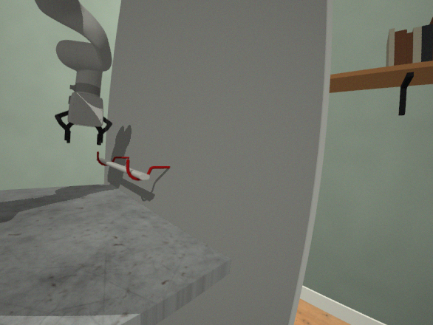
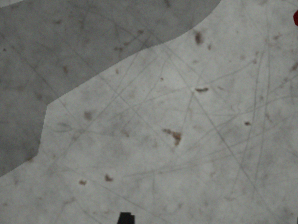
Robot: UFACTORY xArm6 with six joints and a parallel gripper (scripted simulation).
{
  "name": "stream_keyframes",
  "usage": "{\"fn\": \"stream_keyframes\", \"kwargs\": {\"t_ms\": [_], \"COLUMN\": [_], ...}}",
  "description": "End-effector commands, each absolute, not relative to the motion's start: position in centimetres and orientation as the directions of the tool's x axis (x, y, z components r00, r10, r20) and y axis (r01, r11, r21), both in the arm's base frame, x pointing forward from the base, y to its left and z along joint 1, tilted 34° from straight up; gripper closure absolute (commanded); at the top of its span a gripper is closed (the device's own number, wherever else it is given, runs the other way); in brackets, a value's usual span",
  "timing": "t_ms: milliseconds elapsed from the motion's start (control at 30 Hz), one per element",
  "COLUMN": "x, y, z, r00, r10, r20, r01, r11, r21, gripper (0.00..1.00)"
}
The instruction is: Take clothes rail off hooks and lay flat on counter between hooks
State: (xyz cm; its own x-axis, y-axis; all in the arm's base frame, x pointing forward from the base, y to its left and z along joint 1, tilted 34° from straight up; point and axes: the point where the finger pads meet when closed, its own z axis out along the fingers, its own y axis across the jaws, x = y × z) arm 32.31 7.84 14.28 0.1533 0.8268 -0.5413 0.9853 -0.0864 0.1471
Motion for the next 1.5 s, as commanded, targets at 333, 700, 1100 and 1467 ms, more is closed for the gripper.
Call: {"fn": "stream_keyframes", "kwargs": {"t_ms": [333,700,1100,1467], "x": [34.8,36.3,37.9,39.7], "y": [7.5,7.2,6.9,6.5], "z": [14.3,14.3,14.3,14.2], "r00": [0.154,0.154,0.154,0.154], "r10": [0.828,0.828,0.828,0.828], "r20": [-0.539,-0.539,-0.539,-0.539], "r01": [0.985,0.985,0.985,0.985], "r11": [-0.086,-0.086,-0.086,-0.086], "r21": [0.150,0.150,0.150,0.150], "gripper": [0.00,0.00,0.00,0.00]}}
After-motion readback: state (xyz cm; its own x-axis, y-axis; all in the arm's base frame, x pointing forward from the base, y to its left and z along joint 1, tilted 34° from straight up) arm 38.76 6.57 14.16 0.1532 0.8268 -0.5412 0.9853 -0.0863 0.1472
